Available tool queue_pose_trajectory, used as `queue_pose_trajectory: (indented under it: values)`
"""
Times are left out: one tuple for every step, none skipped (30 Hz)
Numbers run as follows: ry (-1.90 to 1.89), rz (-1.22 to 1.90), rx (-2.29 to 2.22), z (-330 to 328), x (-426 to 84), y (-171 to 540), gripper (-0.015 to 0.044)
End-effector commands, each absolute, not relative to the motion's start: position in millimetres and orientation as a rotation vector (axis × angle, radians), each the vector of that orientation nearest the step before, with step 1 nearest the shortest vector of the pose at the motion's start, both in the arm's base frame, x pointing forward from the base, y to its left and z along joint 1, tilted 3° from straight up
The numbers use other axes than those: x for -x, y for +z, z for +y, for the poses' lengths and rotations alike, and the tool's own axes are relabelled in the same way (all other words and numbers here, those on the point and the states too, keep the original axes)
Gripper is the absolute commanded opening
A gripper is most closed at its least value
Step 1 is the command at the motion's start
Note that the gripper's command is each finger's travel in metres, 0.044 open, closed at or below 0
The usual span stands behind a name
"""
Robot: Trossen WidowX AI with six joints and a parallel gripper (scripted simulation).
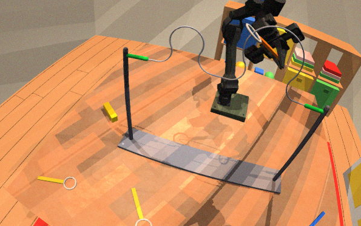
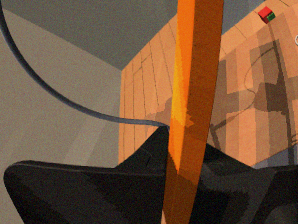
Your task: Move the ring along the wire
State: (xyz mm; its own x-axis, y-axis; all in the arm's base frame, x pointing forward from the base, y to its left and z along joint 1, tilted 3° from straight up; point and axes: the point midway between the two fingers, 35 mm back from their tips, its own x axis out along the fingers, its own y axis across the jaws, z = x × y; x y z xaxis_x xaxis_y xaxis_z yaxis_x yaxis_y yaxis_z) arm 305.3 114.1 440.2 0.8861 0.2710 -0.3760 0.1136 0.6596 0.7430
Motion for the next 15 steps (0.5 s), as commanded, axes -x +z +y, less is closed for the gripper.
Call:
queue_pose_trajectory:
  values:
    - [0.078,0.485,-0.792,113.2,-305.8,440.9,-0.0150]
    - [0.074,0.485,-0.780,112.9,-305.8,440.6,-0.0150]
    - [0.071,0.485,-0.768,112.6,-305.8,440.3,-0.0150]
    - [0.067,0.486,-0.756,112.3,-305.8,440.0,-0.0150]
    - [0.063,0.486,-0.743,112.1,-305.8,439.7,-0.0150]
    - [0.060,0.486,-0.731,111.8,-305.8,439.4,-0.0150]
    - [0.056,0.486,-0.719,111.5,-305.8,439.1,-0.0150]
    - [0.052,0.487,-0.706,111.1,-305.8,438.8,-0.0150]
    - [0.048,0.487,-0.694,110.8,-305.8,438.5,-0.0150]
    - [0.045,0.487,-0.682,110.5,-305.8,438.2,-0.0150]
    - [0.041,0.487,-0.669,110.2,-305.8,437.9,-0.0150]
    - [0.037,0.487,-0.657,109.9,-305.8,437.6,-0.0150]
    - [0.034,0.487,-0.645,109.6,-305.8,437.4,-0.0150]
    - [0.030,0.488,-0.632,109.2,-305.8,437.1,-0.0150]
    - [0.026,0.488,-0.620,108.9,-305.8,436.8,-0.0150]
